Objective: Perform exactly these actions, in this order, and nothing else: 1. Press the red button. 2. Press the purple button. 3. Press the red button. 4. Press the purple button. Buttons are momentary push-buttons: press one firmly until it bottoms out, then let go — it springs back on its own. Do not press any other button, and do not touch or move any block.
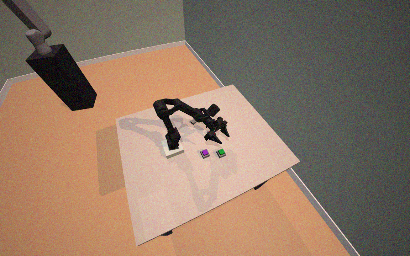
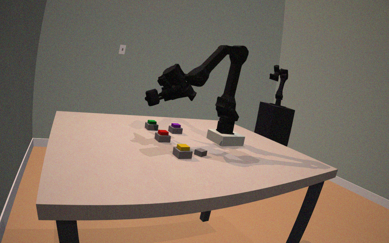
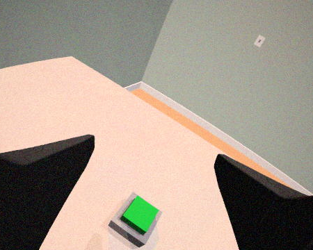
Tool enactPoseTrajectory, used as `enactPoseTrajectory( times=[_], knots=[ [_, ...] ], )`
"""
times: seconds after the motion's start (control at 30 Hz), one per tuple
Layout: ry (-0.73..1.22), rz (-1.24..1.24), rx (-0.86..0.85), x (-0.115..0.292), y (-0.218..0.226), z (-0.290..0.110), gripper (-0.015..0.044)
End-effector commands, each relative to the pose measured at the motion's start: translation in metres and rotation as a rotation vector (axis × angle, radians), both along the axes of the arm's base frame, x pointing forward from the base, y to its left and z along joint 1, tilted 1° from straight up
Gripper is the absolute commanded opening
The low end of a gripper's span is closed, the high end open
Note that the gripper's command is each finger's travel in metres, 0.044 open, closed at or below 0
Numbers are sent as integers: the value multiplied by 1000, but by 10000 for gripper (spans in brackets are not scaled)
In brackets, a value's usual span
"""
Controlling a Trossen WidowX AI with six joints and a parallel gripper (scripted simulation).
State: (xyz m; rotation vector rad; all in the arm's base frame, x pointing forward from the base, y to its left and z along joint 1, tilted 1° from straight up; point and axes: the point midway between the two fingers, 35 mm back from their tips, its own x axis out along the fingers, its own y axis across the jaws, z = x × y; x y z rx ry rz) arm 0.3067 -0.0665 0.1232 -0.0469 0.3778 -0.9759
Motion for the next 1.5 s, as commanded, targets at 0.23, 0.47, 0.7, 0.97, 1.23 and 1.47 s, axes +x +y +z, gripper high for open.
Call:
enactPoseTrajectory(
  times=[0.23,0.47,0.7,0.97,1.23,1.47],
  knots=[
    [556,386,194,28,48,-23,400],
    [1047,781,544,-8,108,-9,400],
    [1124,858,637,-21,121,1,400],
    [1124,858,637,-21,121,1,400],
    [1124,858,637,-20,122,-9,348],
    [1124,858,637,-20,121,-60,164]
  ],
)
